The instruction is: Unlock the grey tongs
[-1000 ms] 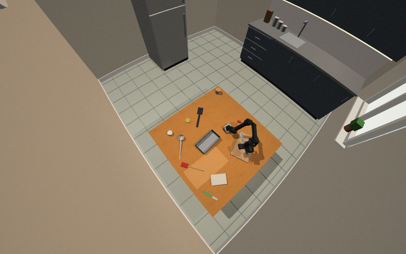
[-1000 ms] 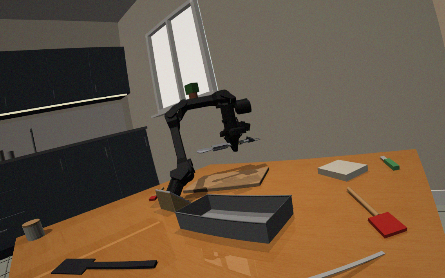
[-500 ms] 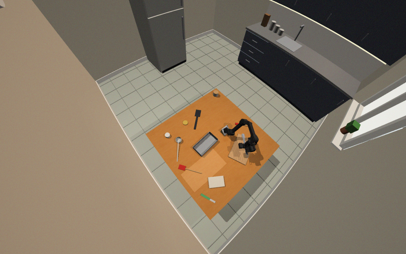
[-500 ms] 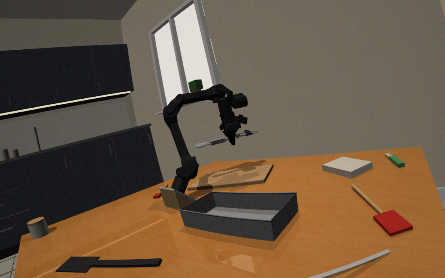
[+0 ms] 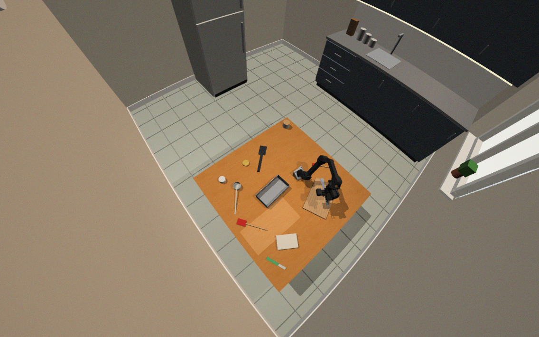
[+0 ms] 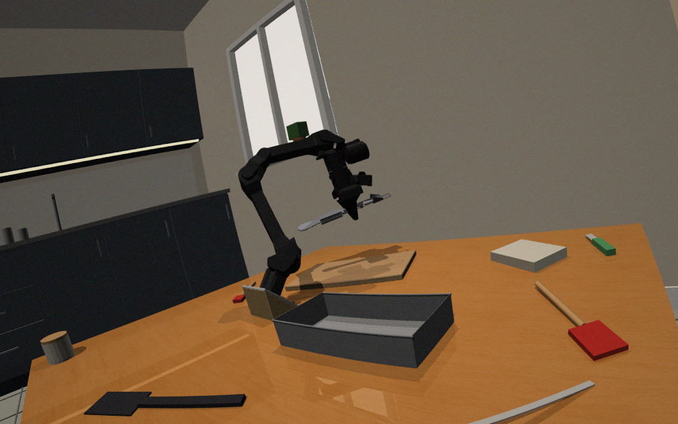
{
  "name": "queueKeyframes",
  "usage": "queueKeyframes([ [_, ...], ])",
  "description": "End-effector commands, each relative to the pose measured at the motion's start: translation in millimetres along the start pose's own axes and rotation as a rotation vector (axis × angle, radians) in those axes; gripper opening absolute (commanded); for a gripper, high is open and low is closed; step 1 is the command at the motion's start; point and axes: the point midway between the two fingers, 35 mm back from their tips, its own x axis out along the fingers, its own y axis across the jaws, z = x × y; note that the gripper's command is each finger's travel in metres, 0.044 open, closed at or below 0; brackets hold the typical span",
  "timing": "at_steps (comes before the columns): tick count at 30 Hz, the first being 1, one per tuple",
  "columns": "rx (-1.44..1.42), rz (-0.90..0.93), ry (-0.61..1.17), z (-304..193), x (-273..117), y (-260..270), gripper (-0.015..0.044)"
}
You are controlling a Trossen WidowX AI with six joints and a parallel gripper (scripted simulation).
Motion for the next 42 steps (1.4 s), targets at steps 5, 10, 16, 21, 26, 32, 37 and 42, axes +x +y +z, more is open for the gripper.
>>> queueKeyframes([
  [5,0.015,0.012,-0.148,-2.6,-7.3,-0.2,-0.015],
  [10,0.016,0.015,-0.244,-4.5,-11.0,-0.8,-0.015],
  [16,0.01,0.017,-0.357,-7.3,-15.0,-1.1,-0.015],
  [21,-0.001,0.017,-0.449,-10.0,-17.8,-1.2,-0.015],
  [26,-0.018,0.015,-0.539,-12.9,-20.2,-1.0,-0.015],
  [32,-0.044,0.011,-0.643,-16.9,-22.2,-0.5,-0.015],
  [37,-0.073,0.006,-0.726,-20.5,-23.2,0.0,-0.015],
  [42,-0.1,0.002,-0.795,-23.8,-23.5,0.6,-0.015],
])
